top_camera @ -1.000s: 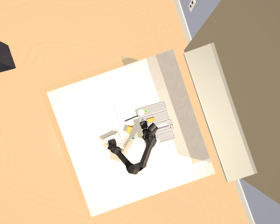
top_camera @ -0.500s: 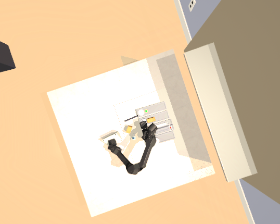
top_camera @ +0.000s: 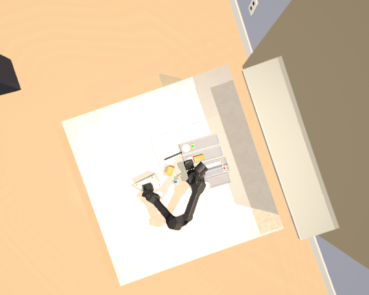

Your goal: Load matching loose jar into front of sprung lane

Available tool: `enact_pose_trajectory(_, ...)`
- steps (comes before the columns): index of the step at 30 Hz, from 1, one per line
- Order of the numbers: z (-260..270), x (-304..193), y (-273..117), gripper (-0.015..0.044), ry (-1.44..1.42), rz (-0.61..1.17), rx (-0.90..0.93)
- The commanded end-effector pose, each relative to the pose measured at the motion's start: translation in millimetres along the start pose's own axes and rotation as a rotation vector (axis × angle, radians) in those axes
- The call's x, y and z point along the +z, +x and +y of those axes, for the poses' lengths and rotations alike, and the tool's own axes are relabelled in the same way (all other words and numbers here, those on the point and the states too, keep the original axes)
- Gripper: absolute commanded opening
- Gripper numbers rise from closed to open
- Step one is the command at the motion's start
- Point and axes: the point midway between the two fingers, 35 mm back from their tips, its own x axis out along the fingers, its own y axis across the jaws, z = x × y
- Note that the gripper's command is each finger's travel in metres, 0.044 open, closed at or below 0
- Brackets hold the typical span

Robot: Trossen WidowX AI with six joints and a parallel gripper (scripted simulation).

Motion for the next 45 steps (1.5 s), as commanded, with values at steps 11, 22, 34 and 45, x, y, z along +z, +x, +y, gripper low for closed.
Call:
enact_pose_trajectory(11,0,-2,0,0.0,0.012,-0.009,-0.011)
enact_pose_trajectory(22,0,-1,0,0.0105,0.012,-0.009,-0.011)
enact_pose_trajectory(34,1,-1,-4,0.0302,0.012,-0.009,-0.011)
enact_pose_trajectory(45,1,-3,-20,0.0302,0.012,-0.008,-0.01)
